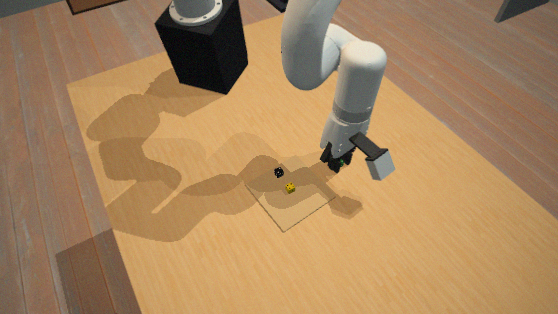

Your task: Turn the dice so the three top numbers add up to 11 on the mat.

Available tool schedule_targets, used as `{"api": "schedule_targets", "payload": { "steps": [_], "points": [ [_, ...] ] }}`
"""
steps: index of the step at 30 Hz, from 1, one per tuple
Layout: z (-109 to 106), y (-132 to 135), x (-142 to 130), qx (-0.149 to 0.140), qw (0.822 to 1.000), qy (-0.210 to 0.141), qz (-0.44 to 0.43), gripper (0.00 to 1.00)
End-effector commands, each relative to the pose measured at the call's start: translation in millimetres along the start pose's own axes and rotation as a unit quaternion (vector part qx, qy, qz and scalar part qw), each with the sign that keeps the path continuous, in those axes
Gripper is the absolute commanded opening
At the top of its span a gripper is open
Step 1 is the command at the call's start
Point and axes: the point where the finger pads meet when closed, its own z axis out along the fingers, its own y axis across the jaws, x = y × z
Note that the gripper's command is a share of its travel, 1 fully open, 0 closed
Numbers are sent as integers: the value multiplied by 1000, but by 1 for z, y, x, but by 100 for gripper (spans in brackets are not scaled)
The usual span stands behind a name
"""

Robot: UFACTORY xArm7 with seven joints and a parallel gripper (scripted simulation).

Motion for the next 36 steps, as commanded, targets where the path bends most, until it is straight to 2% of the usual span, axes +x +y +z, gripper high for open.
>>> {"api": "schedule_targets", "payload": {
  "steps": [1, 3, 4, 36],
  "points": [
    [-1, 0, 2, 1, 1000, 2, 0, 31],
    [-1, 0, 2, 1, 1000, 2, 0, 31],
    [-1, 0, 2, 1, 1000, 2, 0, 11],
    [-1, 0, 2, 1, 1000, 2, 0, 11]
  ]
}}
